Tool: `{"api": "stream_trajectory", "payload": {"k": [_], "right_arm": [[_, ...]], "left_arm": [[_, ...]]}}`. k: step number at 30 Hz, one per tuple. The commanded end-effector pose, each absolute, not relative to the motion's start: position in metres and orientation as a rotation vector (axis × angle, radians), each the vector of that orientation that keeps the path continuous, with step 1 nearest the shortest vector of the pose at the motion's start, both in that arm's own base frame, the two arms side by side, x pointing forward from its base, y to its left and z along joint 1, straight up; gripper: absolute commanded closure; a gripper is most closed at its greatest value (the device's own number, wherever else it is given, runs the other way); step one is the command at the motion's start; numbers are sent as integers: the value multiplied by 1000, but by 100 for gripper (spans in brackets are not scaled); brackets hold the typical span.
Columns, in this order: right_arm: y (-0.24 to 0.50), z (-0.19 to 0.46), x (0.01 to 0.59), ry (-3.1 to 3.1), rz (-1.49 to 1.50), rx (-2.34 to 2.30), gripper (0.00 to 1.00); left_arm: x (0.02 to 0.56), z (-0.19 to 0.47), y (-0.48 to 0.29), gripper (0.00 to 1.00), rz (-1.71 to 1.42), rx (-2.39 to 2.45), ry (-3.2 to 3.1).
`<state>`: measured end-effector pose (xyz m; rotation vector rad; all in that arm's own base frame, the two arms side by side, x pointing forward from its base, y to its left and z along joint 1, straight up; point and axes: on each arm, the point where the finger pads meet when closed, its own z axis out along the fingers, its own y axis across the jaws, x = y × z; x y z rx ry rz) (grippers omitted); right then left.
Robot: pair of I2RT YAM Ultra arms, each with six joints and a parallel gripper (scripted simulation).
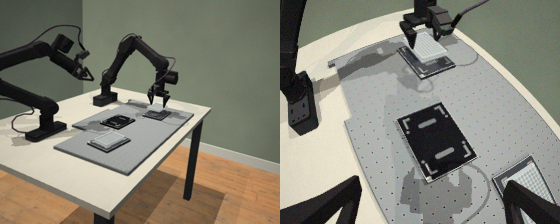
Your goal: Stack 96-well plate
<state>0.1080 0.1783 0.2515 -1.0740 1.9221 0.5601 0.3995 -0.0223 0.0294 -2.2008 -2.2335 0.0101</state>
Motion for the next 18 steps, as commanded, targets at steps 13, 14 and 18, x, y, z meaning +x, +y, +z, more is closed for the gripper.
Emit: {"api": "stream_trajectory", "payload": {"k": [13, 14, 18], "right_arm": [[65, 220, 52, 1928, 531, -1007, 0], [63, 219, 51, 1922, 533, -1001, 0], [62, 223, 52, 1900, 538, -975, 0]], "left_arm": [[403, 38, -23, 22, -12, -2216, -2240], [403, 38, -23, 22, -12, -2216, -2240], [405, 49, -24, 22, -33, -2230, -2247]]}}
